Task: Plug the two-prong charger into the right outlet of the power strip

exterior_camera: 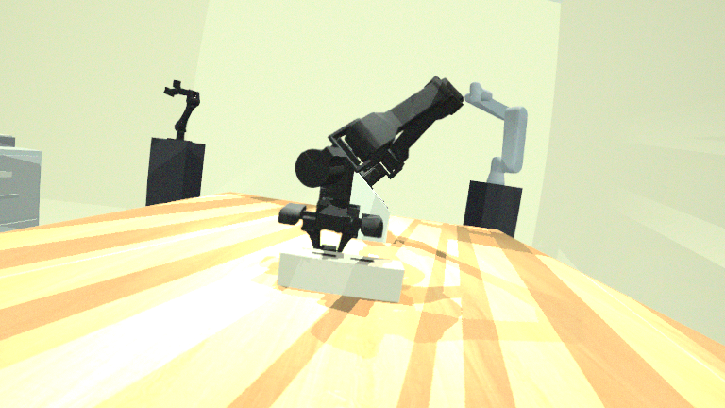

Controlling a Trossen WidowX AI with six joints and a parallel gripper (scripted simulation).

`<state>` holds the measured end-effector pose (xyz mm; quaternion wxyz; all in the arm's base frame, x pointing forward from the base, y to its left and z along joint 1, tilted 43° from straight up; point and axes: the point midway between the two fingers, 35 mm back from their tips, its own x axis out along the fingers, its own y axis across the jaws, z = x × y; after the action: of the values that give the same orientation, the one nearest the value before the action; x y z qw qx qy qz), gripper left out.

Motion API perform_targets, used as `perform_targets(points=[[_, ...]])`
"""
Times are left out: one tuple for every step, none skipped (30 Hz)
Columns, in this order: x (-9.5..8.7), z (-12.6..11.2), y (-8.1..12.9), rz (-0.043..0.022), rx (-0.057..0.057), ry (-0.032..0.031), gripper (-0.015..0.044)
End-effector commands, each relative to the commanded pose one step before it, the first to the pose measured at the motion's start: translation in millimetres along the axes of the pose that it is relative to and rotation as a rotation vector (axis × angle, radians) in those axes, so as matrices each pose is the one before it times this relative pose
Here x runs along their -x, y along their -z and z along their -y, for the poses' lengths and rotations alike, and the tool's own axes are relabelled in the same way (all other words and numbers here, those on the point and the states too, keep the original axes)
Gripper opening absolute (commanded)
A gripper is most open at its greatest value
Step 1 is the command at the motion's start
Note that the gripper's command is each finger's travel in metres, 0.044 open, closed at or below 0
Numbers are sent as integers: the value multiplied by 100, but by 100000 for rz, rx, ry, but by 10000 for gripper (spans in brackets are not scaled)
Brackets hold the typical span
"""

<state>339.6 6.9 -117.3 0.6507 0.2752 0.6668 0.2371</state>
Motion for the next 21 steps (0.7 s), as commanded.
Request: perform_targets(points=[[9, -82, -99, -22, -621, -563, 0], [3, -1, -38, 1, 1, 0, 0], [3, -1, -37, 1, 1, 0, 0], [3, -1, -39, 1, 1, 0, 0], [4, -1, -36, 1, 1, 0, 0], [5, -2, -39, 1, 1, 0, 0], [5, -2, -36, 1, 1, 0, 0], [5, -2, -33, 1, 1, 0, 0], [5, -2, -30, 1, 1, 0, 0], [7, -2, -36, 1, 1, 0, 0], [7, -2, -35, 1, 1, 0, 0], [6, -1, -32, 1, 1, 0, 0], [5, -1, -30, 1, 1, 0, 0], [5, -1, -30, 1, 1, 0, 0], [5, -1, -30, 1, 1, 0, 0], [-6, -1, -32, 1, 1, 0, 0], [-3, -1, -32, 1, 1, 0, 0], [-1, 0, -32, 1, 1, 0, 0], [-1, 0, -33, 1, 1, 0, 0], [0, 0, -33, 1, 1, 0, 0], [0, 0, -32, 1, 1, 0, 0]])
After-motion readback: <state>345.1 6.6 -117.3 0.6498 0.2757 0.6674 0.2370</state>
